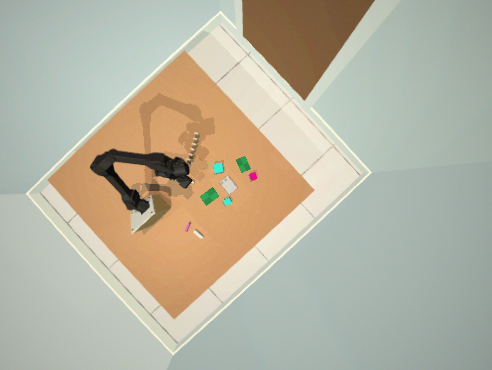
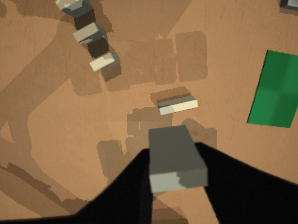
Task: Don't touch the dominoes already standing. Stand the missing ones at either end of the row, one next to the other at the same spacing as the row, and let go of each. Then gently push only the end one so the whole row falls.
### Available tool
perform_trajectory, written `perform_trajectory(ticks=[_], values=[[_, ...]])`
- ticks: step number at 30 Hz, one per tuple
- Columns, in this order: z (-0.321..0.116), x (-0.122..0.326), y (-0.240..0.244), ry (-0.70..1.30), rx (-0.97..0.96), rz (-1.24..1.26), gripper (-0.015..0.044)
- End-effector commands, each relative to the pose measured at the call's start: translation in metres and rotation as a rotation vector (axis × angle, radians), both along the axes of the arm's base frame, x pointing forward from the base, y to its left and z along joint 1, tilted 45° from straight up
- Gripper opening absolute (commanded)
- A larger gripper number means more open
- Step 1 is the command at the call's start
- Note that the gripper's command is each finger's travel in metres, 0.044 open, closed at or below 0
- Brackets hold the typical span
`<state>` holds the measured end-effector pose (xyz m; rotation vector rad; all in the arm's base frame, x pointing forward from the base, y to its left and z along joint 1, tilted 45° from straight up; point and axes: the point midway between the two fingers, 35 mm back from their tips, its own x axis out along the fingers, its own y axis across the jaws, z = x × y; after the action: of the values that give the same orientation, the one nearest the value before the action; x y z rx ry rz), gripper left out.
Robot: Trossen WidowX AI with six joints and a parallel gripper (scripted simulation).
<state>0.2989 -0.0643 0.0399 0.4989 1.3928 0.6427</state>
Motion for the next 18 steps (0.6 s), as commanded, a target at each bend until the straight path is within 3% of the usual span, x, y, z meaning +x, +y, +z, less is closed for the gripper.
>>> perform_trajectory(ticks=[1,8,18], values=[[0.028,0.012,0.034,-0.216,0.008,0.235,0.0107],[0.025,0.013,0.036,-0.216,0.007,0.235,0.0107],[-0.020,0.022,0.076,-0.216,0.001,0.234,0.0107]])
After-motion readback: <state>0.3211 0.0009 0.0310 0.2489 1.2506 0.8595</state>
